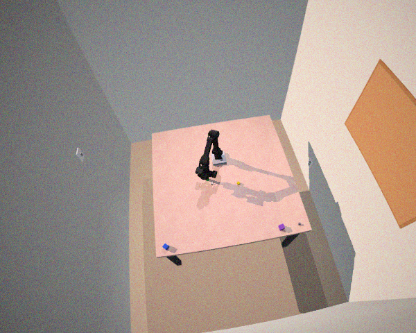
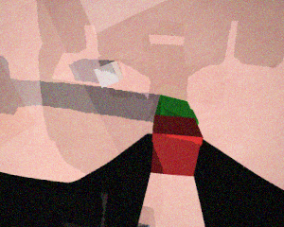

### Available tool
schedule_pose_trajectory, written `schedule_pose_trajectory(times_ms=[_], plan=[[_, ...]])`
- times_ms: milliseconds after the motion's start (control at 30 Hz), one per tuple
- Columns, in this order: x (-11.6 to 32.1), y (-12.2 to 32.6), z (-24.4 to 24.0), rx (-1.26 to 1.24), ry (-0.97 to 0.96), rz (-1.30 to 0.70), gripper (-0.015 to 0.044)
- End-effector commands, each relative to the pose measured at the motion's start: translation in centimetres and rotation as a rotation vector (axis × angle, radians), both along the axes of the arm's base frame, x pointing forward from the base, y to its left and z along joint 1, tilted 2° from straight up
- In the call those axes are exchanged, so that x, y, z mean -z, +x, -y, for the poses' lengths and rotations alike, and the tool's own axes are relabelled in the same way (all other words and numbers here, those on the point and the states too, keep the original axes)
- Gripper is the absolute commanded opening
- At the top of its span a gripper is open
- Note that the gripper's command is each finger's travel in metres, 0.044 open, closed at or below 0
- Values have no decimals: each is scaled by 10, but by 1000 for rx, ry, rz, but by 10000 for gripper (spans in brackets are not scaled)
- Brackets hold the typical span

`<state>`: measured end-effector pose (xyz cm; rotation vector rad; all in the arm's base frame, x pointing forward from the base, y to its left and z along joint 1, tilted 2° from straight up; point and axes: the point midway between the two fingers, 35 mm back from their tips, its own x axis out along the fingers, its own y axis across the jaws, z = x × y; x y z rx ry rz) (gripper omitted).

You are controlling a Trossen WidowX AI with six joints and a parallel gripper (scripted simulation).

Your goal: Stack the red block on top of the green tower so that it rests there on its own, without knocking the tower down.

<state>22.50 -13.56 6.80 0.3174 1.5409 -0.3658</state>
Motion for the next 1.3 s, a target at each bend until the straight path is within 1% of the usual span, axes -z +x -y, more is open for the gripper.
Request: schedule_pose_trajectory(times_ms=[0,133,167,700,1267], plan=[[1,0,1,-4,-4,-1,0],[-6,0,1,-4,-4,-1,0],[-1,0,0,0,1,-1,26],[-1,0,0,0,1,-1,440],[-1,0,0,0,1,-1,440]])
